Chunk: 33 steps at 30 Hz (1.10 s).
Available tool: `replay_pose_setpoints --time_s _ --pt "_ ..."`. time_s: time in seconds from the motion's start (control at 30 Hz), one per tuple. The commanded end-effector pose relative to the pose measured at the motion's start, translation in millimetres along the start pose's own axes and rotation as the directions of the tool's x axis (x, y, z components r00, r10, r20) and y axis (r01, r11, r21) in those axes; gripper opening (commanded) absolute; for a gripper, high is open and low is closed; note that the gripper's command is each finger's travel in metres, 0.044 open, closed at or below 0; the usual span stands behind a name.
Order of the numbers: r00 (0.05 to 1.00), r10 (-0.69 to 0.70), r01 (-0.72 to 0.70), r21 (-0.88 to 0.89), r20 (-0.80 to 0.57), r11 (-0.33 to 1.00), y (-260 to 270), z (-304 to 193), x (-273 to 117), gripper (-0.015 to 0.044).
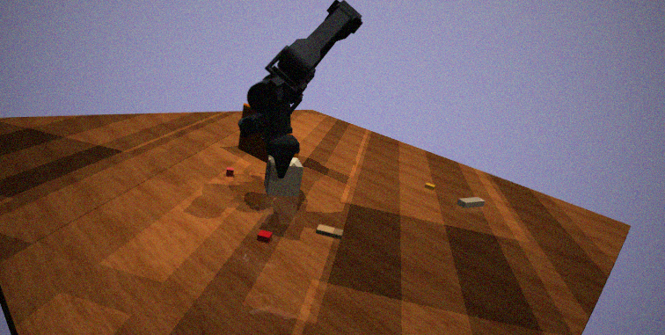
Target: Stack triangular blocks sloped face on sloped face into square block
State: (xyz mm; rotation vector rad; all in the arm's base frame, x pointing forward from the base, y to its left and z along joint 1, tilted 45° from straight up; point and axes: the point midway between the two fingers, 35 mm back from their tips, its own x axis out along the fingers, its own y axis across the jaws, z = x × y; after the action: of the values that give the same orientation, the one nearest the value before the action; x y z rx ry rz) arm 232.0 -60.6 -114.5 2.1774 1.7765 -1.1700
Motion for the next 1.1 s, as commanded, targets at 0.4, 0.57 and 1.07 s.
replay_pose_setpoints --time_s 0.4,0.57,1.07 --pt "1.000 0.001 -0.001 0.007 -0.005 1.000 0.3 -1.0 1.9 0.0000" --pt "1.000 -0.001 0.001 0.000 0.000 1.000 0.1 -0.5 1.5 0.0000" --pt "1.000 -0.001 0.001 0.000 0.000 1.000 0.0 -0.5 1.5 0.0263"
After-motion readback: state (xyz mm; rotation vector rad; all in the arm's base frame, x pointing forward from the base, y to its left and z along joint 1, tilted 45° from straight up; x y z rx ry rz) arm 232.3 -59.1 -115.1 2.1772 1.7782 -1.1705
